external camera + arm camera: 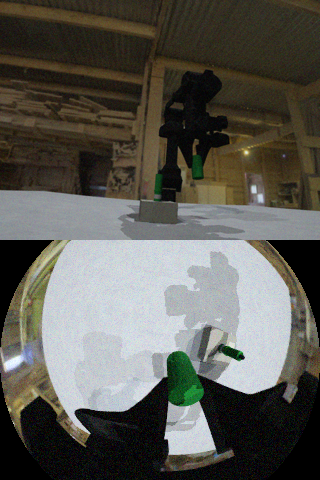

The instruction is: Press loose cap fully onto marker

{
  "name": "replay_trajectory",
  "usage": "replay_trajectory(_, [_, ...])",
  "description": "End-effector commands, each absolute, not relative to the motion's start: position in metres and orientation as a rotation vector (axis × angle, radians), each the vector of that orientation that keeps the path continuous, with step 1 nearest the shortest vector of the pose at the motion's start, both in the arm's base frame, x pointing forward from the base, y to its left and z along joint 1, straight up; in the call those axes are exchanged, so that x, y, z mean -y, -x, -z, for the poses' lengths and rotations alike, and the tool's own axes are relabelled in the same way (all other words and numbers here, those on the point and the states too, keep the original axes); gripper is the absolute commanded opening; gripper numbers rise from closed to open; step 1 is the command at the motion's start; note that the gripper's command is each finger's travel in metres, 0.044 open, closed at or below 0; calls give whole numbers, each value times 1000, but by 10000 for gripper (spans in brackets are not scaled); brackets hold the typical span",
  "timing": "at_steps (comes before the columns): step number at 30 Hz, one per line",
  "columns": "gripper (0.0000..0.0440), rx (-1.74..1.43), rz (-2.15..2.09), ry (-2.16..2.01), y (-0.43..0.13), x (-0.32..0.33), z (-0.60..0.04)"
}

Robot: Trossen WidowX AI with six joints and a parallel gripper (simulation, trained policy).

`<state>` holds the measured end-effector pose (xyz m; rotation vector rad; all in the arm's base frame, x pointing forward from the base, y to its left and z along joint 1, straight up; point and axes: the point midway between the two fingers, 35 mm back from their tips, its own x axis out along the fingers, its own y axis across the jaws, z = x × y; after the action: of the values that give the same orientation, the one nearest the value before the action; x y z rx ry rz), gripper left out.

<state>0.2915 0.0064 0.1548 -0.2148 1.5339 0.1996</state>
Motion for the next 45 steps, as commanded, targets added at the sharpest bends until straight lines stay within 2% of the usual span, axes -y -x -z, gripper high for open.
replay_trajectory(1, [21,-1526,-188,200,-297,-1,-161])
replay_trajectory(26, [0,-1545,-24,49,-316,82,-184])
replay_trajectory(45, [0,-1617,-36,-12,-319,88,-152])
